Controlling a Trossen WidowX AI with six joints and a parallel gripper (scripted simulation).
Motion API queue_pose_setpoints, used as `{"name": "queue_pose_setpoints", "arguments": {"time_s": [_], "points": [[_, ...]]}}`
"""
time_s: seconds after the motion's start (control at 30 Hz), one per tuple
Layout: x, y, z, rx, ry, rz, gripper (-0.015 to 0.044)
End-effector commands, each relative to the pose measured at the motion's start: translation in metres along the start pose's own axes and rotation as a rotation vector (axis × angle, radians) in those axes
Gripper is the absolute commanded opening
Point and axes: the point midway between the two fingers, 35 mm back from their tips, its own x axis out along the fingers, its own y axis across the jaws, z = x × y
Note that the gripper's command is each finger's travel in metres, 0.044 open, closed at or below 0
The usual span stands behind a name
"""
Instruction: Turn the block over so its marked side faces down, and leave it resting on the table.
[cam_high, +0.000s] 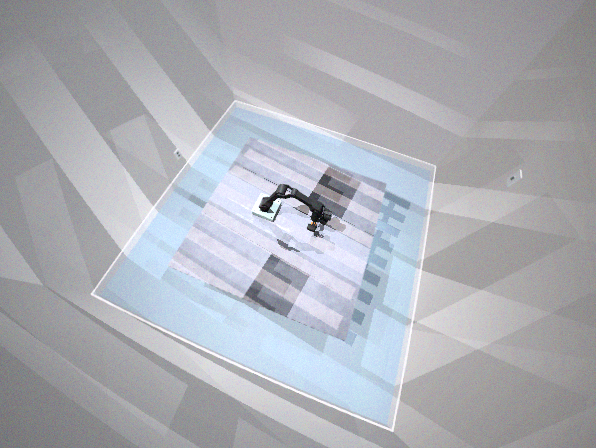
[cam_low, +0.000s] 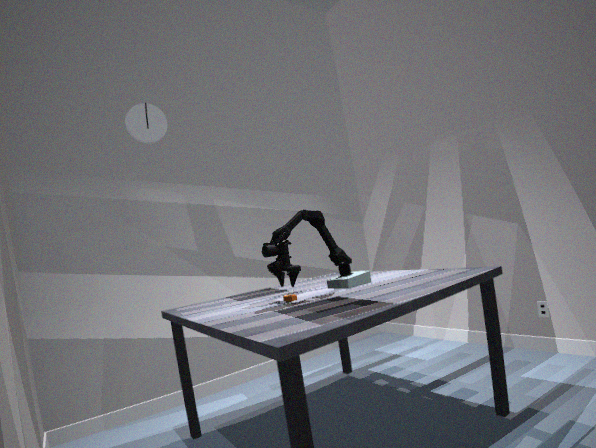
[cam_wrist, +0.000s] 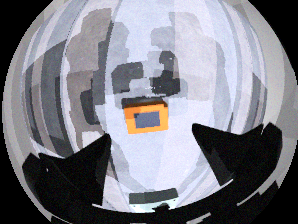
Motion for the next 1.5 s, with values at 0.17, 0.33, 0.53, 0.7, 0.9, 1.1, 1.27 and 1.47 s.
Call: {"name": "queue_pose_setpoints", "arguments": {"time_s": [0.17, 0.33, 0.53, 0.7, 0.9, 1.1, 1.27, 1.47], "points": [[0.027, 0.001, -0.003, 0.006, 0.020, 0.004, 0.0440], [0.027, 0.001, -0.003, 0.006, 0.020, 0.004, 0.0440], [0.034, 0.002, -0.003, 0.006, 0.020, 0.004, 0.0440], [0.042, 0.002, -0.003, 0.006, 0.020, 0.004, 0.0440], [0.052, 0.002, -0.004, 0.006, 0.020, 0.004, 0.0440], [0.059, 0.002, -0.004, 0.006, 0.021, 0.004, 0.0440], [0.059, 0.002, -0.004, 0.006, 0.021, 0.004, 0.0361], [0.059, 0.002, -0.004, 0.006, 0.021, 0.004, 0.0282]]}}
